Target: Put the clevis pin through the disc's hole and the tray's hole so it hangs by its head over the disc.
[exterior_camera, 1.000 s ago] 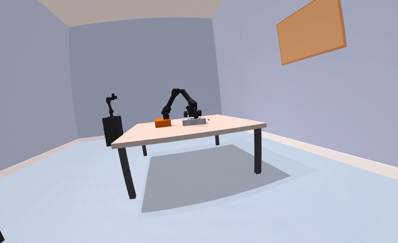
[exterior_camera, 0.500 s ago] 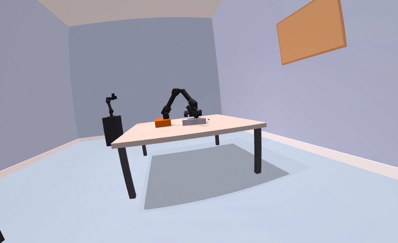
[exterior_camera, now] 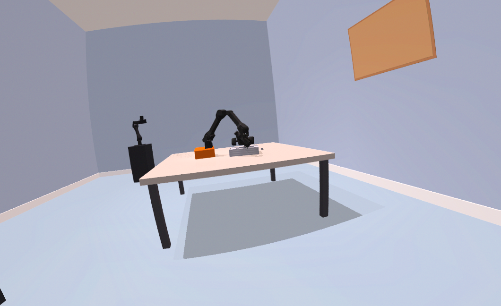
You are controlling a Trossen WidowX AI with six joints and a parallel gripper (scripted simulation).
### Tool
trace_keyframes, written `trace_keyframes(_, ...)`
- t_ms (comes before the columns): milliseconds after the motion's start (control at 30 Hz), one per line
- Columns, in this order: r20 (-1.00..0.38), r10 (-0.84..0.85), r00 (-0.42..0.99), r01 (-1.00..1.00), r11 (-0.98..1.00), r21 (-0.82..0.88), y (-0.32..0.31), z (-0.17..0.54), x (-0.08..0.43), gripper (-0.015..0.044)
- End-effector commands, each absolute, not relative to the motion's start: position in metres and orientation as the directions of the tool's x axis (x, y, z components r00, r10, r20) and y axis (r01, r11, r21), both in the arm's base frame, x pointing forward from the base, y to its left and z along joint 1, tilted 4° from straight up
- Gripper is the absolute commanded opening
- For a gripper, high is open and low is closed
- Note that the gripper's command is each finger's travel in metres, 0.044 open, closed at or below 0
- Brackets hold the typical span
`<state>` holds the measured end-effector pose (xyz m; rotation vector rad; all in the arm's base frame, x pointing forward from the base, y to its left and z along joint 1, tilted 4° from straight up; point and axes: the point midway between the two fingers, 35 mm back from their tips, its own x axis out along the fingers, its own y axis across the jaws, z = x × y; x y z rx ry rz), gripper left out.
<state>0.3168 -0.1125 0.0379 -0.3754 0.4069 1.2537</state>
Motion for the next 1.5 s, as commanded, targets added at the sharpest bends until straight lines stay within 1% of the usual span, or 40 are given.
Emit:
trace_keyframes(0, -0.491, 0.83, 0.264, -0.96, 0.273, -0.054, -0.113, 0.038, 0.319, 0.0)
trace_keyframes(1467, -0.491, 0.83, 0.264, -0.96, 0.273, -0.055, -0.115, 0.038, 0.329, 0.0)
